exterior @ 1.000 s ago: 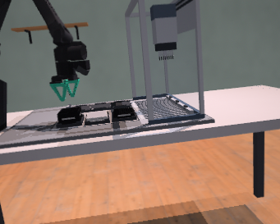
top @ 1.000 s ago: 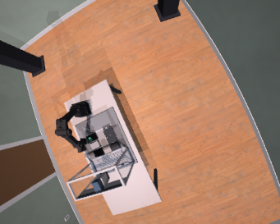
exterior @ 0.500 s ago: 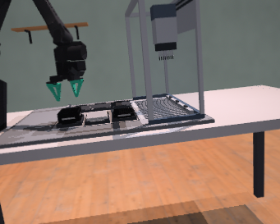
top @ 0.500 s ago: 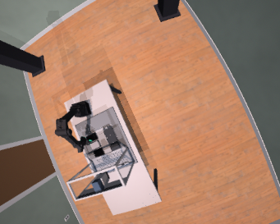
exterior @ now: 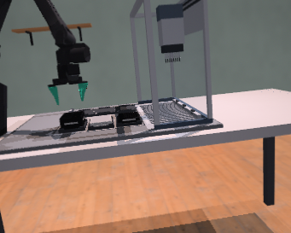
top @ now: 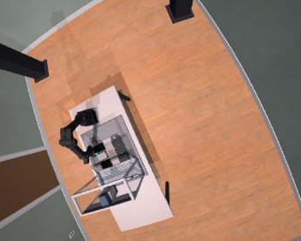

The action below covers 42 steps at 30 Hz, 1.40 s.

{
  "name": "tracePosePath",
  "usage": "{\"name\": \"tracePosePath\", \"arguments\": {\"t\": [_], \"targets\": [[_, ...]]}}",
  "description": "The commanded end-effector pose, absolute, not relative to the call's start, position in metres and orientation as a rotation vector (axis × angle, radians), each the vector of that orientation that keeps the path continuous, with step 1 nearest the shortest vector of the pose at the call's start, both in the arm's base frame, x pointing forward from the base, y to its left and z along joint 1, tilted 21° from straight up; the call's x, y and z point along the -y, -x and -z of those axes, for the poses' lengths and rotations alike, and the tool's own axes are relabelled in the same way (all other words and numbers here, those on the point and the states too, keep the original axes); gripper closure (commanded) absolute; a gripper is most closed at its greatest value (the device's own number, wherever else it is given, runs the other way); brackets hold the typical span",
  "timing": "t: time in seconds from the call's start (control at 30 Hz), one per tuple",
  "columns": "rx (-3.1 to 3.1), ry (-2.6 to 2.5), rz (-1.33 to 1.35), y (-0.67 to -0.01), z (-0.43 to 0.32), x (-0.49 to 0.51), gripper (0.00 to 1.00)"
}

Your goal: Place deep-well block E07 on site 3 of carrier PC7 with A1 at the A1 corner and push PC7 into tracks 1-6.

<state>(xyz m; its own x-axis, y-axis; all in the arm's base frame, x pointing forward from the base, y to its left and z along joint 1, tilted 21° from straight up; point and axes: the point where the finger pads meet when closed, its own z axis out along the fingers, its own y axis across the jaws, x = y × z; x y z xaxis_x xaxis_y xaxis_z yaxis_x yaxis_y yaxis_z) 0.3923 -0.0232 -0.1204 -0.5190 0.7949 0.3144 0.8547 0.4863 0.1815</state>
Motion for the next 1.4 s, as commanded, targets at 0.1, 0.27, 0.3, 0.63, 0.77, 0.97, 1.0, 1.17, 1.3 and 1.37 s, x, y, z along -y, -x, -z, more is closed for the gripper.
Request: {"name": "tracePosePath", "arguments": {"t": [0.1,0.27,0.3,0.63,0.77,0.97,1.0,1.17,1.3,1.37], "targets": [[2.32,1.742,0.44,-0.405,0.12,0.021,0.0],[2.22,1.848,0.422,-0.404,0.12,0.02,0.0],[2.186,1.882,0.416,-0.404,0.12,0.02,0.0],[2.172,1.875,0.402,-0.395,0.144,0.011,0.0],[2.172,1.875,0.402,-0.395,0.152,0.008,0.0],[2.174,1.876,0.405,-0.397,0.16,0.005,0.0],[2.174,1.876,0.405,-0.397,0.16,0.005,0.0],[2.183,1.88,0.415,-0.4,0.155,0.006,0.0],[2.184,1.88,0.415,-0.401,0.155,0.006,0.0],[2.184,1.88,0.415,-0.401,0.155,0.006,0.0]]}}
